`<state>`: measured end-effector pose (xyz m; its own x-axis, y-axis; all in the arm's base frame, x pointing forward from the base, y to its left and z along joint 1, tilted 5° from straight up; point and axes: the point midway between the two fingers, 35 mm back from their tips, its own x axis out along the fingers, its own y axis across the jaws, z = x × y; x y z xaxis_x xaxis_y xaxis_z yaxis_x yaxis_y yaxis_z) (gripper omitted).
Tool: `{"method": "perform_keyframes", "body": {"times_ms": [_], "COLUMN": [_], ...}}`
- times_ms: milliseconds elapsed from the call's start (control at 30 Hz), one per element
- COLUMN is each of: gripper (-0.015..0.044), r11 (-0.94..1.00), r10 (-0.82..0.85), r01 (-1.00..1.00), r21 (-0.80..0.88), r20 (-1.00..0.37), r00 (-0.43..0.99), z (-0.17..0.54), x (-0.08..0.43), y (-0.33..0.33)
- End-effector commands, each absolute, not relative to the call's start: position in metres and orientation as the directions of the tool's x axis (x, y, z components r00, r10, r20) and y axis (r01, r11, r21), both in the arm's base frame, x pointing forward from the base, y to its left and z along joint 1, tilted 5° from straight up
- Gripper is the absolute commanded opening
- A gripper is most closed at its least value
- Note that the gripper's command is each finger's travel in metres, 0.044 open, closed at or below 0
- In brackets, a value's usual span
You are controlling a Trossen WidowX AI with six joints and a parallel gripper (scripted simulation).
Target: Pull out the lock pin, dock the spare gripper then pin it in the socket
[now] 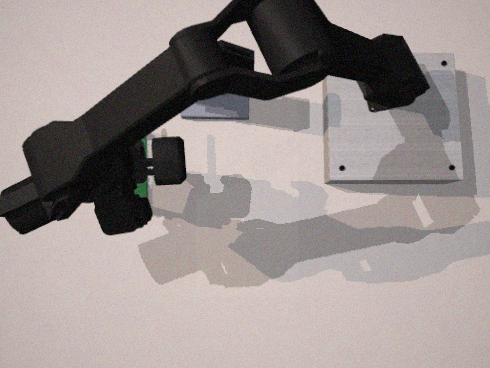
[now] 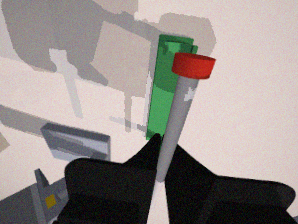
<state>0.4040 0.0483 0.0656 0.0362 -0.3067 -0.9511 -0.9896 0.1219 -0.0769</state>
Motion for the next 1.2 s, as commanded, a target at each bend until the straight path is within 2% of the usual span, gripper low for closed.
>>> {"method": "perform_keyframes", "body": {"times_ms": [0, 633, 1167], "gripper": [0.0000, 0.0000, 0.0000], "r11": [0.125, 0.139, 0.167], "r10": [-0.306, -0.306, -0.299], "r01": [-0.988, -0.987, -0.983], "r21": [-0.093, -0.084, -0.082], "r20": [-0.951, -0.951, -0.954], "r00": [0.051, 0.037, 0.029], "z": [0.085, 0.086, 0.097], "x": [0.404, 0.400, 0.353], "y": [0.049, 0.050, 0.061]}}
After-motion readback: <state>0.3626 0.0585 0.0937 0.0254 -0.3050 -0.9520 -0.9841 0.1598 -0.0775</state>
